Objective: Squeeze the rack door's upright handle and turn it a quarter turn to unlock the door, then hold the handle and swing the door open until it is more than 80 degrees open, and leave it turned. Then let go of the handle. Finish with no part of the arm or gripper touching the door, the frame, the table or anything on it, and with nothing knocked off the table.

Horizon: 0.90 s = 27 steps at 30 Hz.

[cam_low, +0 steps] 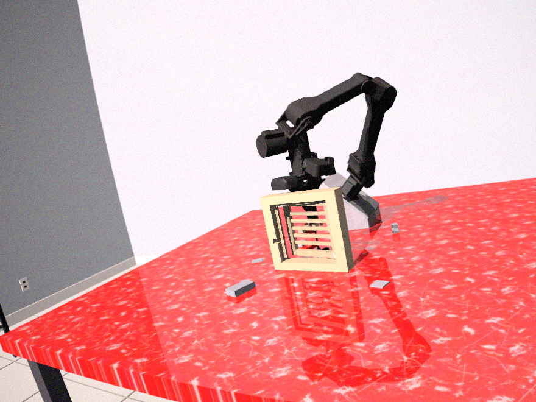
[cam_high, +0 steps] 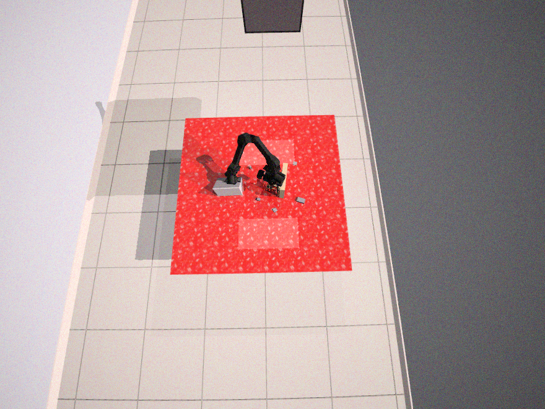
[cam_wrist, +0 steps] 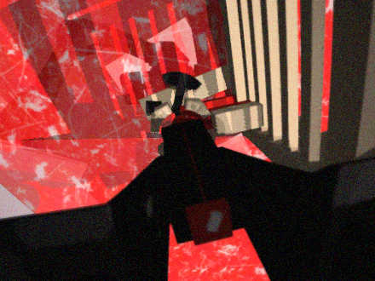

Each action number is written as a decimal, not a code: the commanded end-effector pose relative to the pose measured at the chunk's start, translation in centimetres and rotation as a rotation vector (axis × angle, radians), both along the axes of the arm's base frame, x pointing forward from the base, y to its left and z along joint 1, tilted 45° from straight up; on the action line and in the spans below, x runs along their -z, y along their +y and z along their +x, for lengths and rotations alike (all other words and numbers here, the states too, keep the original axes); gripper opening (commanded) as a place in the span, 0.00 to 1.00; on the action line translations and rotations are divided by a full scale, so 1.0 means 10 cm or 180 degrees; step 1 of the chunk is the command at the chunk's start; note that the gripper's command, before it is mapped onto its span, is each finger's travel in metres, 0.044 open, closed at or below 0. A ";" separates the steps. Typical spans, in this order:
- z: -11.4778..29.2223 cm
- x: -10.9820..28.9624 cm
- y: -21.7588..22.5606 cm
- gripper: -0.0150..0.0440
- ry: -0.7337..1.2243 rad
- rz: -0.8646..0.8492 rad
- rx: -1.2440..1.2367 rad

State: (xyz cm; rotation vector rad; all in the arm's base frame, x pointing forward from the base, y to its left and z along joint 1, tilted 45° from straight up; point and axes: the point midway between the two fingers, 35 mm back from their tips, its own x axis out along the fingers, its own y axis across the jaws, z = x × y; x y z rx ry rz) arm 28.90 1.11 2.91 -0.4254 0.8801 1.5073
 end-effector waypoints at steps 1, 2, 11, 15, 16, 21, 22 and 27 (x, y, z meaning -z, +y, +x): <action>-0.05 -0.04 0.03 0.29 0.0223 -0.0042 0.0266; -0.07 -0.05 0.04 0.29 0.0268 -0.0052 0.0313; -0.22 -0.14 0.11 0.29 0.0650 -0.0136 0.0715; -0.29 -0.19 0.15 0.29 0.0813 -0.0172 0.0887; -0.30 -0.21 0.16 0.29 0.0851 -0.0180 0.0927; -0.37 -0.28 0.22 0.29 0.1042 -0.0222 0.1127; -0.38 -0.29 0.23 0.29 0.1080 -0.0231 0.1167; -0.44 -0.36 0.29 0.29 0.1269 -0.0272 0.1366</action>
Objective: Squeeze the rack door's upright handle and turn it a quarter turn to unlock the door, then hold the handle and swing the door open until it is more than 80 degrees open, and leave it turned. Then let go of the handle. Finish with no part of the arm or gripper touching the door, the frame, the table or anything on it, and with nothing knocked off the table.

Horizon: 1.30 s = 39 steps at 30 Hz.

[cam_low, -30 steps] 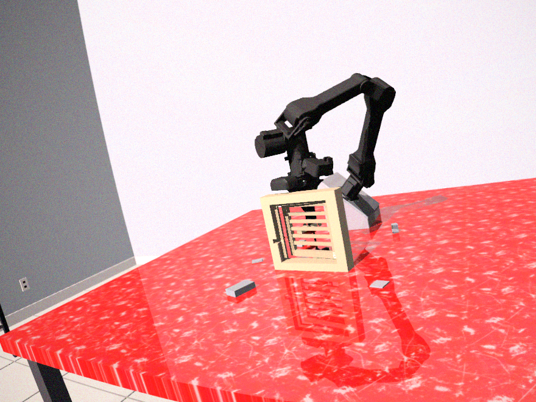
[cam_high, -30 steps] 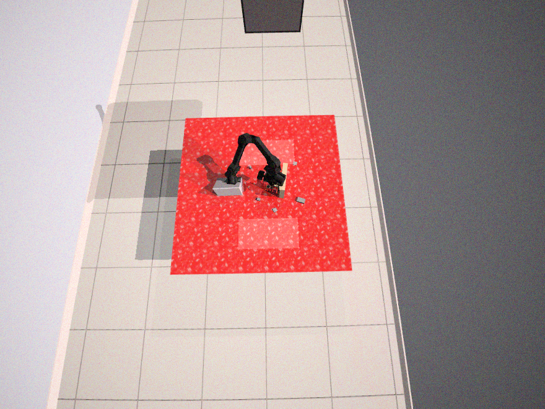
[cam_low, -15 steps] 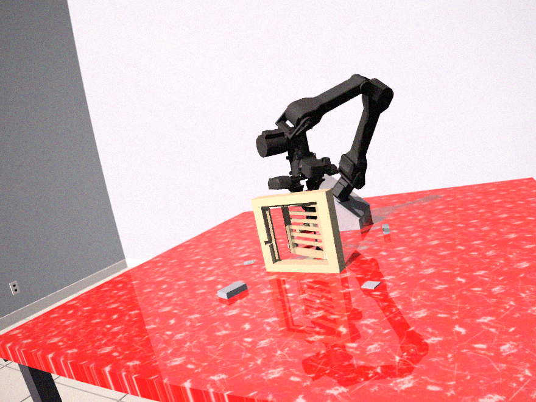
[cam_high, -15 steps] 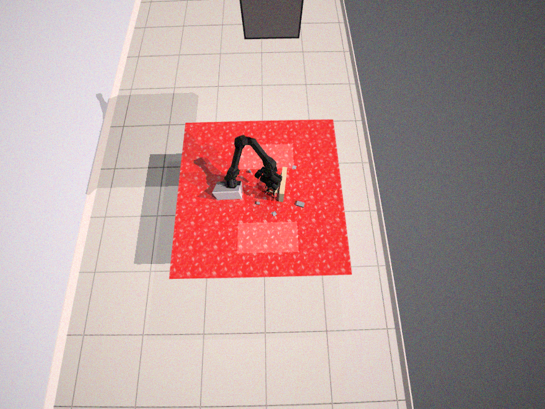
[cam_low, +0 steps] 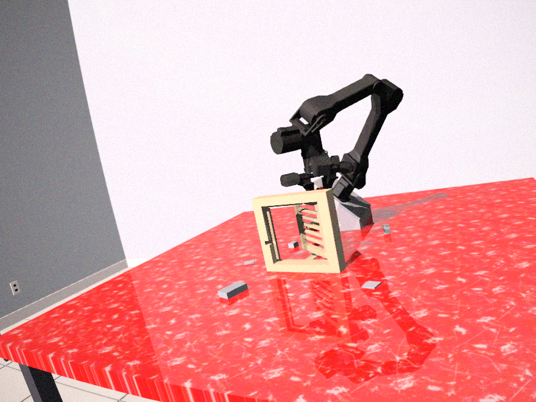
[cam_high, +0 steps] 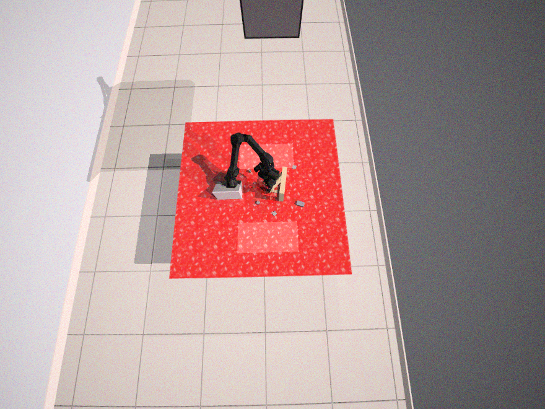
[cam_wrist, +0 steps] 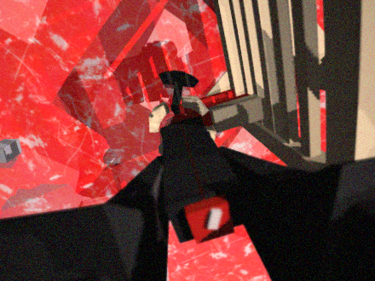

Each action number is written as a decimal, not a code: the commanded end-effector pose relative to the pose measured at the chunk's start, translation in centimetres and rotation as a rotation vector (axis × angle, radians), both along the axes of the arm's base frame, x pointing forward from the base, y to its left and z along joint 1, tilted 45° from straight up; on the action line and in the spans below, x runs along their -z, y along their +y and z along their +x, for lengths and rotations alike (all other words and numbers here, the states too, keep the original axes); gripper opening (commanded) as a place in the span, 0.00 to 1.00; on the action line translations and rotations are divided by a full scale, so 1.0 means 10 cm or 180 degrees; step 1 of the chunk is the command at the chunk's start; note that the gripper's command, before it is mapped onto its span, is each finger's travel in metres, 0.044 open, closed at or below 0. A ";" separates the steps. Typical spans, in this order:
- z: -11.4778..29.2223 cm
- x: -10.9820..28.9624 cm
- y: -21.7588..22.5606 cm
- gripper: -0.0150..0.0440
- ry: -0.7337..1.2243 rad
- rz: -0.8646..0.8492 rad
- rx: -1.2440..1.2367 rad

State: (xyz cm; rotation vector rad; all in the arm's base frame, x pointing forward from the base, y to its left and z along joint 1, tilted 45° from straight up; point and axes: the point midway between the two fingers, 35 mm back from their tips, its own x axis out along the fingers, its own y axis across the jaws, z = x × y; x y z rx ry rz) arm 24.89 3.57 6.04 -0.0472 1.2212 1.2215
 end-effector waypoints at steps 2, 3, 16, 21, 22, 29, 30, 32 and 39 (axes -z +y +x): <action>-0.06 -0.08 0.07 0.29 0.0229 -0.0038 0.0265; -0.07 -0.09 0.08 0.29 0.0261 -0.0045 0.0299; -0.16 -0.27 0.25 0.29 0.0696 -0.0140 0.0757; -0.18 -0.34 0.32 0.29 0.0863 -0.0177 0.0933; -0.18 -0.35 0.33 0.29 0.0896 -0.0184 0.0968; -0.20 -0.45 0.43 0.29 0.1126 -0.0235 0.1210; -0.20 -0.46 0.45 0.29 0.1158 -0.0242 0.1244; -0.20 -0.49 0.47 0.29 0.1222 -0.0256 0.1312; -0.19 -0.58 0.57 0.29 0.1438 -0.0304 0.1540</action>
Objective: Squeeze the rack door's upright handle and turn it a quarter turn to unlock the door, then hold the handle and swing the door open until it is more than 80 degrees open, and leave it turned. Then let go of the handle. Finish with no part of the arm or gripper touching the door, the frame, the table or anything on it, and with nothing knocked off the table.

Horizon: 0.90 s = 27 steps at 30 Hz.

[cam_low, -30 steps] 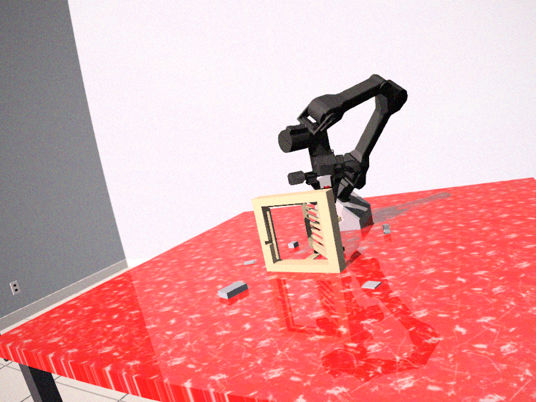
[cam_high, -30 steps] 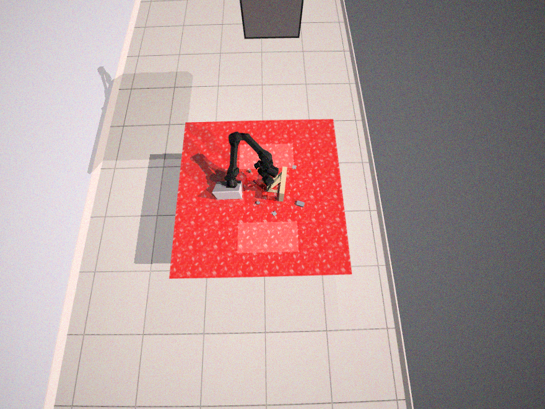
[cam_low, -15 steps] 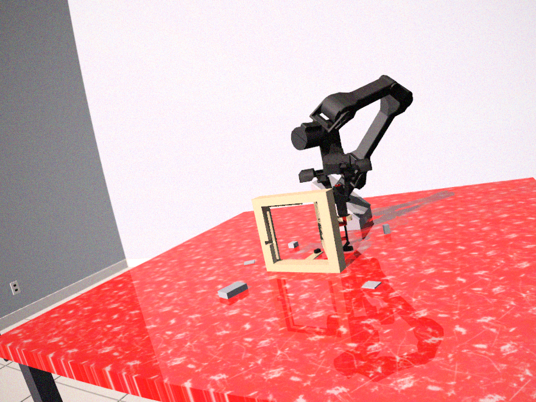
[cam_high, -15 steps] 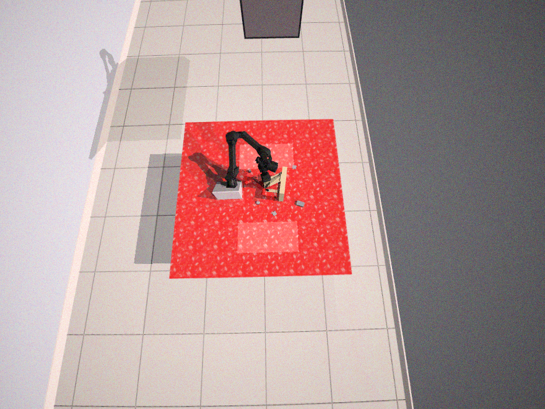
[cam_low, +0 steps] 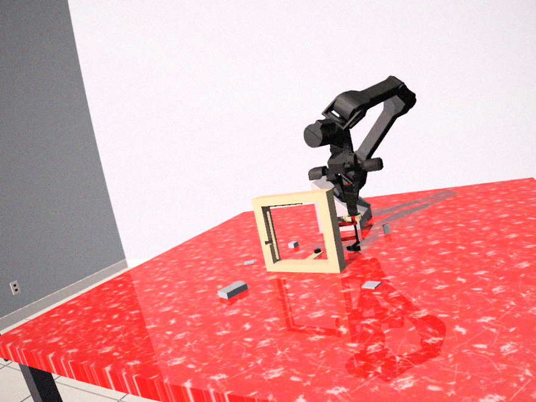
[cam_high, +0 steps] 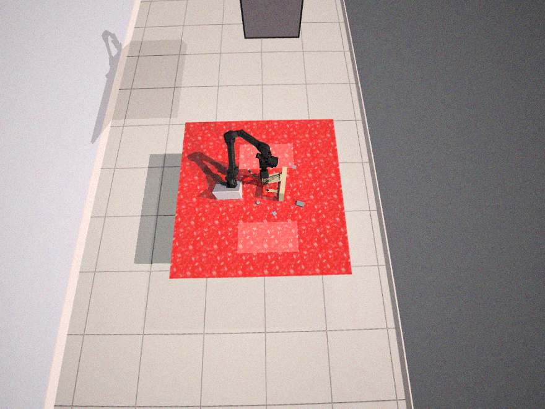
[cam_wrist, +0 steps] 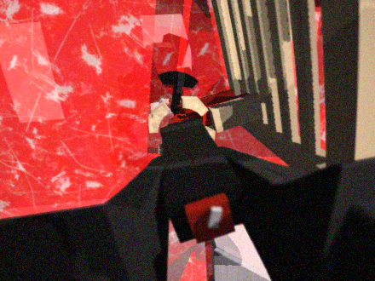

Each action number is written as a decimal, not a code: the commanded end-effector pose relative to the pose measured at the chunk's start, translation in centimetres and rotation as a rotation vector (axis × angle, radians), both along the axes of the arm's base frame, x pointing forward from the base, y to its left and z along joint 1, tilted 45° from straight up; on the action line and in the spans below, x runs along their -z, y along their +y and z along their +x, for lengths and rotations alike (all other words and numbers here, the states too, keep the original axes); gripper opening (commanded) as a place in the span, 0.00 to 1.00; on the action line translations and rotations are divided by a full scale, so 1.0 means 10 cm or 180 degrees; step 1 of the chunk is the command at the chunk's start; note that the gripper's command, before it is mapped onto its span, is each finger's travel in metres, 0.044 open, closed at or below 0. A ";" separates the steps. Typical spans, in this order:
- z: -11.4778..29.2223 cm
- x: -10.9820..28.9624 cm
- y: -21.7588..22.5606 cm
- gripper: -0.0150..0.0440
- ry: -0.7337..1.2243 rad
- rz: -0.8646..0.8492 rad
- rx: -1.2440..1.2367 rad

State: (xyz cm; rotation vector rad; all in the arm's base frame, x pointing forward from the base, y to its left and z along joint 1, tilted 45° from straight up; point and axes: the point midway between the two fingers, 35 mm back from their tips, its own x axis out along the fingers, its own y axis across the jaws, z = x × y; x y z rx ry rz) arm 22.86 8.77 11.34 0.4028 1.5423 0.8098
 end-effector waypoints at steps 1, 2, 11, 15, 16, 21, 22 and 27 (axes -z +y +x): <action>0.01 -0.06 0.06 0.29 0.0158 -0.0022 0.0177; 0.01 -0.07 0.07 0.29 0.0186 -0.0029 0.0207; 0.04 -0.18 0.19 0.29 0.0446 -0.0085 0.0482; 0.06 -0.22 0.24 0.29 0.0562 -0.0111 0.0605; 0.06 -0.23 0.25 0.29 0.0591 -0.0117 0.0635; 0.09 -0.29 0.32 0.29 0.0736 -0.0148 0.0789; 0.10 -0.30 0.33 0.29 0.0765 -0.0154 0.0819; 0.10 -0.32 0.35 0.29 0.0806 -0.0163 0.0861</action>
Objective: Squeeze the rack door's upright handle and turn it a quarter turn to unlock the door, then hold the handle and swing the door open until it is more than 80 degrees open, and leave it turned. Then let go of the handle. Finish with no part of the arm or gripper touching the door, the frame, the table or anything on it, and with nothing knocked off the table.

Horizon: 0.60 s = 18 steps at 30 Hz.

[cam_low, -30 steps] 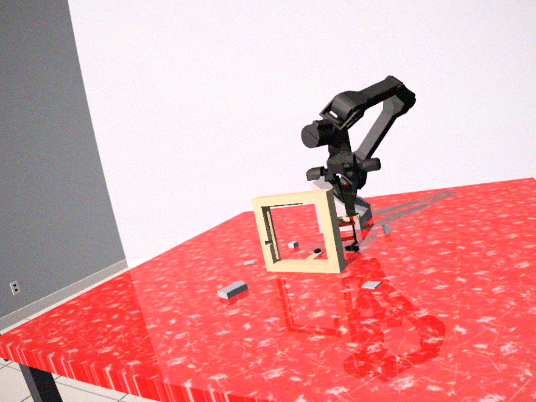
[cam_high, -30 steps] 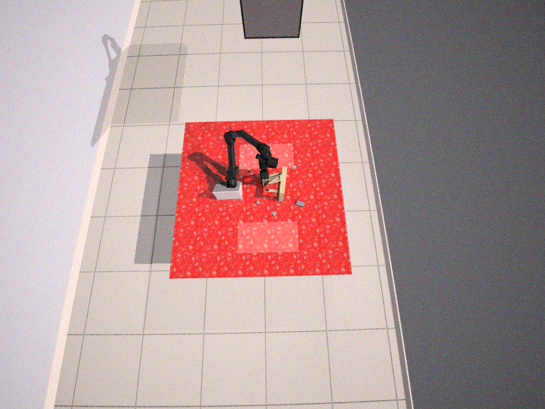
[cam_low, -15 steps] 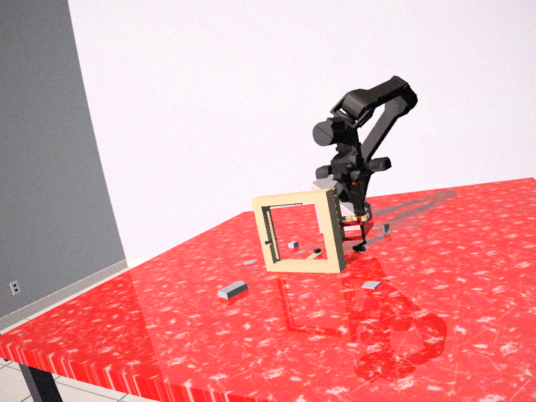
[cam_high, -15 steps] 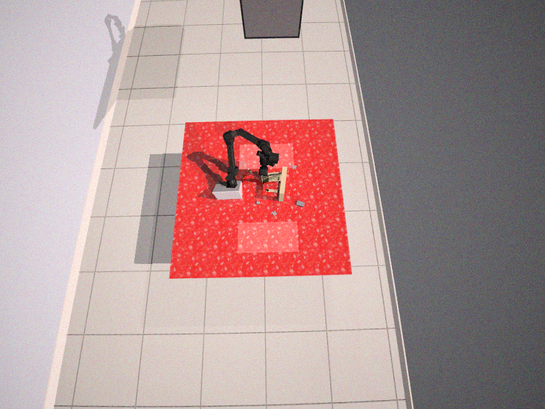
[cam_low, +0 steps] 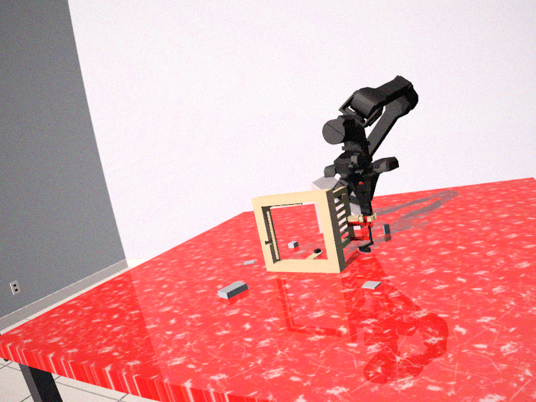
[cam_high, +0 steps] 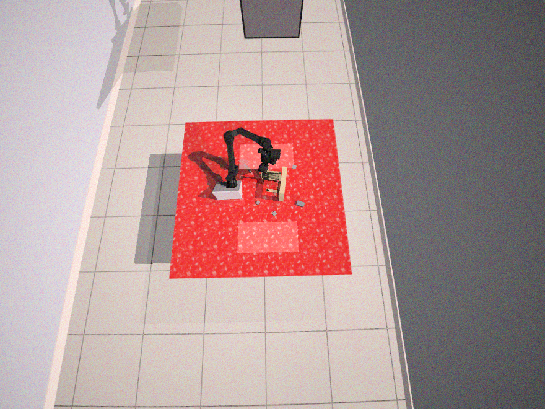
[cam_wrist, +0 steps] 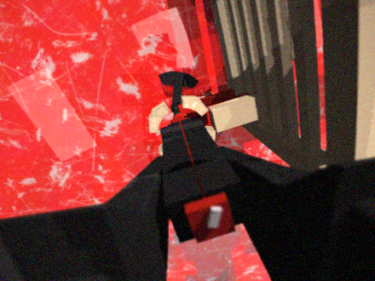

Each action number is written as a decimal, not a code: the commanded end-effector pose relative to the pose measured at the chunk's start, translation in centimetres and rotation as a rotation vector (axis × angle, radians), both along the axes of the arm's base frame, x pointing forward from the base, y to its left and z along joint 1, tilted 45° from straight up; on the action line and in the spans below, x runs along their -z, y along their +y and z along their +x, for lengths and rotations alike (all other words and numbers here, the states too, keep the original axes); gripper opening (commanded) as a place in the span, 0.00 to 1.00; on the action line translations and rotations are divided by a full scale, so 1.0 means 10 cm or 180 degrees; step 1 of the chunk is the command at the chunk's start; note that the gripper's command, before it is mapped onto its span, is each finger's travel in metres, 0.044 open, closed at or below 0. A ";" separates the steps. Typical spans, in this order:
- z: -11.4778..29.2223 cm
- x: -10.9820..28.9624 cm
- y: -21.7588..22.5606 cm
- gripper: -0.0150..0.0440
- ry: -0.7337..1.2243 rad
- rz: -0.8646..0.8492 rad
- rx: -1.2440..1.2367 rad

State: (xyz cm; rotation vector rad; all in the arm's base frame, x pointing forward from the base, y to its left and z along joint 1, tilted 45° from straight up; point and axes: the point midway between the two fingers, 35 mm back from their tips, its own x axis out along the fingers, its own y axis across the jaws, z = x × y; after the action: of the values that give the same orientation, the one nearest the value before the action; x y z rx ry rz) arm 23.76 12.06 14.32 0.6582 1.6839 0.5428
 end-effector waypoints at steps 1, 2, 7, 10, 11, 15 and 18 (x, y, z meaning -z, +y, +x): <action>0.01 -0.02 0.02 0.29 0.0058 -0.0005 0.0067; 0.01 -0.02 0.02 0.29 0.0058 -0.0005 0.0067; 0.01 -0.02 0.02 0.29 0.0058 -0.0005 0.0067; 0.01 -0.02 0.02 0.29 0.0058 -0.0005 0.0067; 0.01 -0.02 0.02 0.29 0.0058 -0.0005 0.0067; 0.01 -0.02 0.02 0.47 0.0058 -0.0005 0.0067; 0.01 -0.02 0.02 0.60 0.0058 -0.0005 0.0067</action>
State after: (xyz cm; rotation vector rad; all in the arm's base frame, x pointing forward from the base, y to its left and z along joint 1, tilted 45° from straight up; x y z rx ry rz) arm 23.85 12.23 14.49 0.6711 1.6894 0.5276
